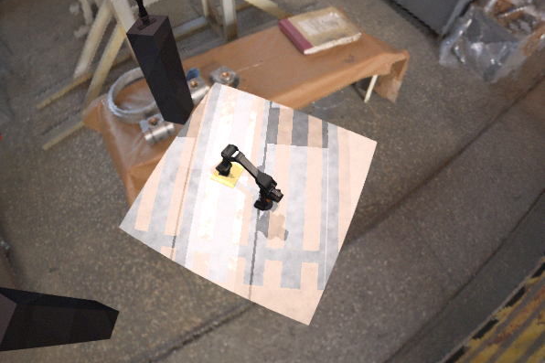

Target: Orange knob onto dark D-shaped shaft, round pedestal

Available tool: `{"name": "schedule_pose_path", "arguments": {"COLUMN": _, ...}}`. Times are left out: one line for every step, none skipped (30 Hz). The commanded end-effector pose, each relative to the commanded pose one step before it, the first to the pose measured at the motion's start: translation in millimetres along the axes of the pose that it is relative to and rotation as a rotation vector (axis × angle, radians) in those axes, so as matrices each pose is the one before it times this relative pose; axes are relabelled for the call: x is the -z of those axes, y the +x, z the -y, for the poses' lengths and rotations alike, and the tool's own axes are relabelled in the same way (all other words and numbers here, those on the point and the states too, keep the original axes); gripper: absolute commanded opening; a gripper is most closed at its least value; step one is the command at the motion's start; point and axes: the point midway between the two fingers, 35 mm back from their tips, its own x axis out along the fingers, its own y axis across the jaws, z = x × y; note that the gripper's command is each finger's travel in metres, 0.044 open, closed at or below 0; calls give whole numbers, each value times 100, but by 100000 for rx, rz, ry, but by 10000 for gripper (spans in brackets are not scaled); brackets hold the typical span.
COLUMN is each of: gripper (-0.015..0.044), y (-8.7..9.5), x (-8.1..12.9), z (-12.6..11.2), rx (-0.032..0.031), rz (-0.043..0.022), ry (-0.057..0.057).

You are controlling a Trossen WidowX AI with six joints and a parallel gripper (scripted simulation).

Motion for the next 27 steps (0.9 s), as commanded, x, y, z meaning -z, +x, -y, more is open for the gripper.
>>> {"name": "schedule_pose_path", "arguments": {"gripper": 0, "y": 183, "x": -61, "z": 33, "rx": 141, "rz": 301, "ry": -366}}
{"name": "schedule_pose_path", "arguments": {"gripper": 0, "y": -166, "x": -30, "z": 8, "rx": 1, "rz": 3, "ry": 218}}
{"name": "schedule_pose_path", "arguments": {"gripper": 0, "y": -105, "x": -27, "z": 9, "rx": 1, "rz": 3, "ry": 104}}
{"name": "schedule_pose_path", "arguments": {"gripper": 0, "y": -38, "x": -39, "z": 14, "rx": 1, "rz": 4, "ry": 29}}
{"name": "schedule_pose_path", "arguments": {"gripper": 0, "y": -10, "x": -43, "z": 20, "rx": 2, "rz": 4, "ry": 15}}
{"name": "schedule_pose_path", "arguments": {"gripper": 0, "y": 23, "x": 10, "z": 1, "rx": 0, "rz": -1, "ry": 0}}
{"name": "schedule_pose_path", "arguments": {"gripper": 0, "y": 127, "x": 14, "z": -2, "rx": 0, "rz": -1, "ry": 0}}
{"name": "schedule_pose_path", "arguments": {"gripper": 0, "y": 67, "x": 29, "z": -6, "rx": -1, "rz": -3, "ry": 0}}
{"name": "schedule_pose_path", "arguments": {"gripper": 0, "y": 33, "x": 40, "z": -10, "rx": -1, "rz": -4, "ry": 0}}
{"name": "schedule_pose_path", "arguments": {"gripper": 0, "y": 8, "x": 22, "z": -6, "rx": -1, "rz": -2, "ry": 0}}
{"name": "schedule_pose_path", "arguments": {"gripper": 0, "y": 20, "x": 21, "z": -6, "rx": -1, "rz": -2, "ry": 0}}
{"name": "schedule_pose_path", "arguments": {"gripper": 0, "y": 32, "x": 6, "z": -3, "rx": 0, "rz": -1, "ry": 0}}
{"name": "schedule_pose_path", "arguments": {"gripper": 0, "y": 38, "x": -2, "z": -1, "rx": 0, "rz": 0, "ry": 0}}
{"name": "schedule_pose_path", "arguments": {"gripper": 0, "y": 39, "x": -3, "z": -1, "rx": 0, "rz": 0, "ry": 0}}
{"name": "schedule_pose_path", "arguments": {"gripper": 0, "y": 37, "x": -4, "z": 0, "rx": 0, "rz": 0, "ry": 0}}
{"name": "schedule_pose_path", "arguments": {"gripper": 0, "y": -68, "x": 4, "z": -2, "rx": 0, "rz": 0, "ry": 0}}
{"name": "schedule_pose_path", "arguments": {"gripper": 0, "y": 0, "x": 0, "z": 0, "rx": 0, "rz": 0, "ry": 0}}
{"name": "schedule_pose_path", "arguments": {"gripper": 0, "y": 0, "x": 0, "z": 0, "rx": 0, "rz": 0, "ry": 0}}
{"name": "schedule_pose_path", "arguments": {"gripper": 0, "y": 0, "x": 0, "z": 0, "rx": 0, "rz": 0, "ry": 0}}
{"name": "schedule_pose_path", "arguments": {"gripper": 0, "y": 60, "x": -3, "z": -5, "rx": -1, "rz": 0, "ry": 0}}
{"name": "schedule_pose_path", "arguments": {"gripper": 0, "y": 0, "x": 0, "z": 0, "rx": 0, "rz": 0, "ry": 0}}
{"name": "schedule_pose_path", "arguments": {"gripper": 0, "y": 0, "x": 0, "z": 0, "rx": 0, "rz": 0, "ry": 0}}
{"name": "schedule_pose_path", "arguments": {"gripper": 0, "y": 0, "x": 0, "z": 0, "rx": 0, "rz": 0, "ry": 0}}
{"name": "schedule_pose_path", "arguments": {"gripper": 0, "y": 0, "x": 0, "z": 0, "rx": 0, "rz": 0, "ry": 0}}
{"name": "schedule_pose_path", "arguments": {"gripper": 0, "y": 0, "x": 0, "z": 0, "rx": 0, "rz": 0, "ry": 0}}
{"name": "schedule_pose_path", "arguments": {"gripper": 0, "y": 0, "x": 0, "z": 0, "rx": 0, "rz": 0, "ry": 0}}
{"name": "schedule_pose_path", "arguments": {"gripper": 0, "y": 0, "x": 0, "z": 0, "rx": 0, "rz": 0, "ry": 0}}
